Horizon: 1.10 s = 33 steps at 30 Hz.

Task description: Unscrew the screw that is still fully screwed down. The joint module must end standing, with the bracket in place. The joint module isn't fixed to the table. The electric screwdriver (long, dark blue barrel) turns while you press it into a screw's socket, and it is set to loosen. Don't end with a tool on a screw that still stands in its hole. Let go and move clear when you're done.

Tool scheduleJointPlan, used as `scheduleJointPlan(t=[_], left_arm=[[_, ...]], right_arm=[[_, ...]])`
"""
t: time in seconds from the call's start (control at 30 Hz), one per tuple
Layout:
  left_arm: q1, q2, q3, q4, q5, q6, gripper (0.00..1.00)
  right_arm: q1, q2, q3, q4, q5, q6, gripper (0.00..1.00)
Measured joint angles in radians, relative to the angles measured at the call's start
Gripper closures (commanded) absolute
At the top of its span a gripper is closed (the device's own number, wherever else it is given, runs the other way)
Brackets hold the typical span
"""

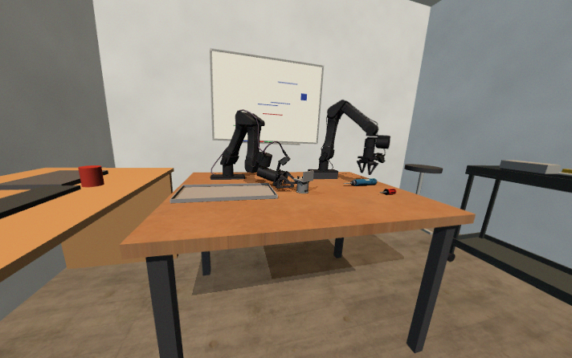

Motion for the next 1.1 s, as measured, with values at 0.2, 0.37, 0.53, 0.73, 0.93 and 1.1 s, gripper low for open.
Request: scheduleJointPlan(t=[0.2, 0.37, 0.53, 0.73, 0.93, 1.1], left_arm=[[0.0, 0.0, 0.0, 0.0, 0.0, 0.0, 0.35], [0.0, 0.0, 0.0, 0.0, 0.0, 0.0, 0.35], [0.0, 0.0, 0.0, 0.0, 0.0, 0.0, 0.35], [0.0, 0.0, 0.0, 0.0, 0.0, 0.0, 0.35], [0.0, 0.0, 0.0, 0.0, 0.0, 0.0, 0.35], [0.0, 0.0, 0.0, 0.0, 0.0, 0.0, 0.35]], right_arm=[[0.002, 0.003, 0.006, -0.005, 0.005, 0.002, 0.14], [0.012, 0.021, 0.035, -0.011, 0.012, 0.004, 0.14], [0.018, 0.035, 0.057, -0.019, 0.017, 0.006, 0.14], [0.018, 0.036, 0.061, -0.025, 0.021, 0.007, 0.14], [0.029, 0.056, 0.094, -0.033, 0.028, 0.009, 0.14], [0.035, 0.07, 0.117, -0.042, 0.033, 0.011, 0.14]])
